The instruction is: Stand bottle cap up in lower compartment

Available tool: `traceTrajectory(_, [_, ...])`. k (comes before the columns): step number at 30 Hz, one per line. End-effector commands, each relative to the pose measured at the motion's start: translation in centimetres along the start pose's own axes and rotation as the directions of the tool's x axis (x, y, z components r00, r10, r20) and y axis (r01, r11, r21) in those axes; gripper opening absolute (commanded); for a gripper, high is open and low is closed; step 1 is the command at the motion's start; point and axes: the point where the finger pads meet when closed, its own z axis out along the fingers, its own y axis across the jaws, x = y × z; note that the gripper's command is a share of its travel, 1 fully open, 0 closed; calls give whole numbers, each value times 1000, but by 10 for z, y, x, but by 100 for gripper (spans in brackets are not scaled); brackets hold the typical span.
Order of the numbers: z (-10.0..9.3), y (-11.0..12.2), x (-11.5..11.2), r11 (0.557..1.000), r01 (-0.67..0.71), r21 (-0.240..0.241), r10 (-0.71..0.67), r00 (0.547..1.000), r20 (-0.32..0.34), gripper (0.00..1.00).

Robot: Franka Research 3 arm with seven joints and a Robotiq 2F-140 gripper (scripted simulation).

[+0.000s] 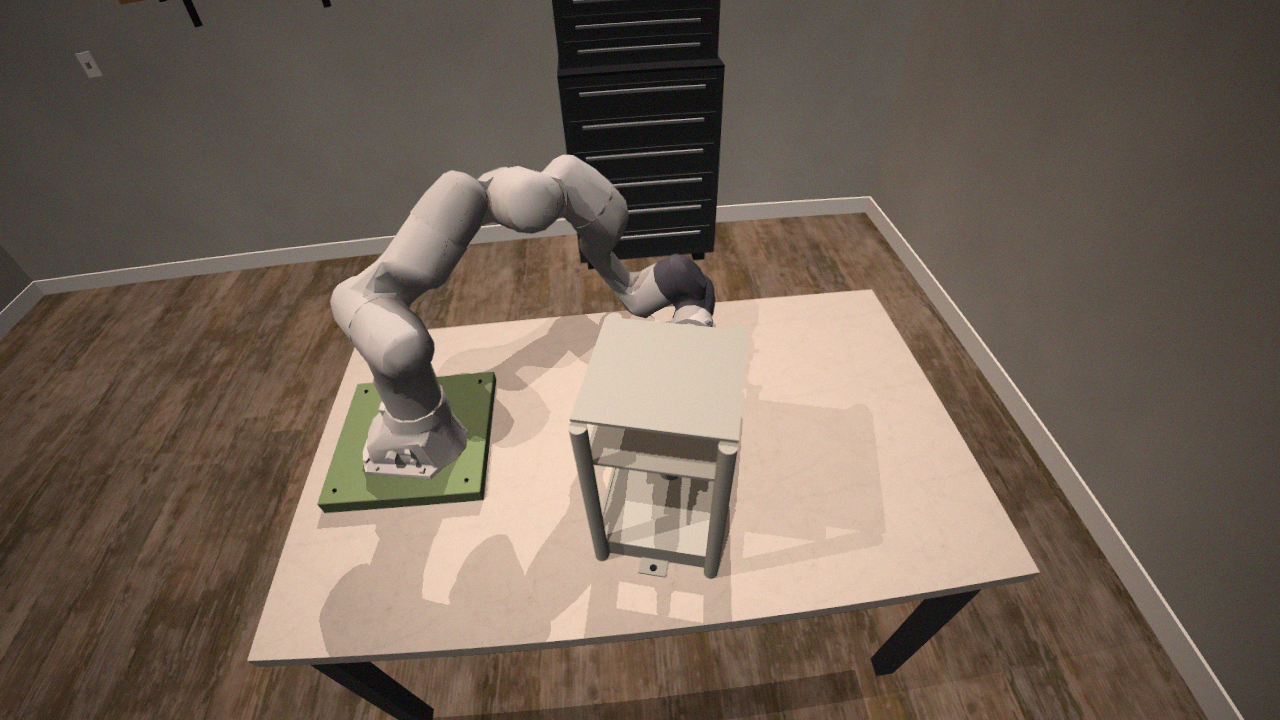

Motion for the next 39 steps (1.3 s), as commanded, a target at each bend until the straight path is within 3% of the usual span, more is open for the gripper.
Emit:
traceTrajectory(1, [-1,-1,0,1000,7,1,-7,1000,1,38])
traceTrajectory(14, [-9,-1,0,1000,7,1,-7,1000,1,38])
traceTrajectory(39, [-70,-1,1,1000,7,1,-7,1000,1,38])
